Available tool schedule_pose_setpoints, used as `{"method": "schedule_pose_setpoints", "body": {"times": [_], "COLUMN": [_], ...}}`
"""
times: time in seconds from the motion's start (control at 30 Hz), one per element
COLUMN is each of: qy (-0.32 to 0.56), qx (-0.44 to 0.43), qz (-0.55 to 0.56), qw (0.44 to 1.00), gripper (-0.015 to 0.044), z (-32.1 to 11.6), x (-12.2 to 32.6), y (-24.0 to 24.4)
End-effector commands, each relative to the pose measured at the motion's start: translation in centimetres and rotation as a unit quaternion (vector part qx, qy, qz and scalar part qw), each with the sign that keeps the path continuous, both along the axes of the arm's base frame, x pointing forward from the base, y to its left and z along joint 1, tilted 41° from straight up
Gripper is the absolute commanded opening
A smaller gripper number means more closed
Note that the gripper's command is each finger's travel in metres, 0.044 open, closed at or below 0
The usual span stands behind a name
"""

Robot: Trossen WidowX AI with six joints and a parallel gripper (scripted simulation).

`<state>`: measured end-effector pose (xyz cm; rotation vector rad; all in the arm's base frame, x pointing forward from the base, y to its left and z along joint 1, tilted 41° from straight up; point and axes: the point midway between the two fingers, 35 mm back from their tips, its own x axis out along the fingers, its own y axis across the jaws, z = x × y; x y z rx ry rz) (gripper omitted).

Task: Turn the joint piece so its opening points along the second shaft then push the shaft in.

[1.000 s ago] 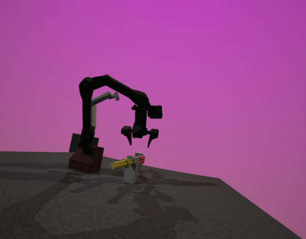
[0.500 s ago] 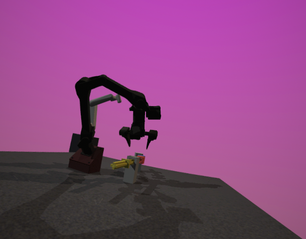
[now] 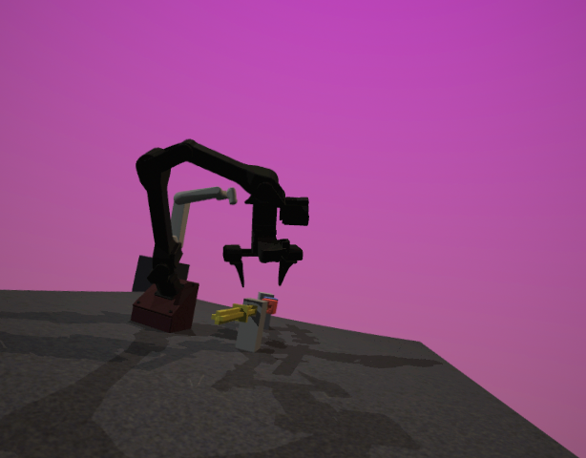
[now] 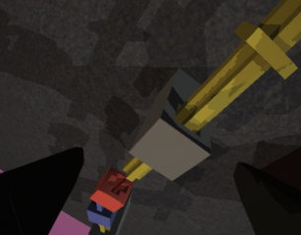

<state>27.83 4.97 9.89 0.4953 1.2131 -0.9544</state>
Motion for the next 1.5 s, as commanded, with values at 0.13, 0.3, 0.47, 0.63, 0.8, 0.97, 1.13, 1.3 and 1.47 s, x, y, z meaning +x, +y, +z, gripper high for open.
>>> {"method": "schedule_pose_setpoints", "body": {"times": [0.13,0.3,0.47,0.63,0.8,0.97,1.13,1.3,1.47], "qy": [0.035,0.069,0.108,0.152,0.2,0.249,0.256,0.228,0.185], "qx": [-0.047,-0.077,-0.107,-0.133,-0.157,-0.175,-0.177,-0.18,-0.182], "qz": [0.11,0.179,0.244,0.306,0.363,0.414,0.421,0.377,0.311], "qw": [0.992,0.978,0.958,0.93,0.896,0.858,0.852,0.88,0.914], "gripper": [0.044,0.044,0.044,0.044,0.044,0.044,0.044,0.044,0.044], "z": [2.5,4.1,5.7,7.3,8.9,10.5,10.8,10.3,9.8], "x": [0.6,0.7,0.6,0.4,0.0,-0.5,-0.6,-0.5,-0.4], "y": [-2.6,-4.4,-6.2,-7.9,-9.7,-11.3,-11.5,-11.9,-12.4]}}
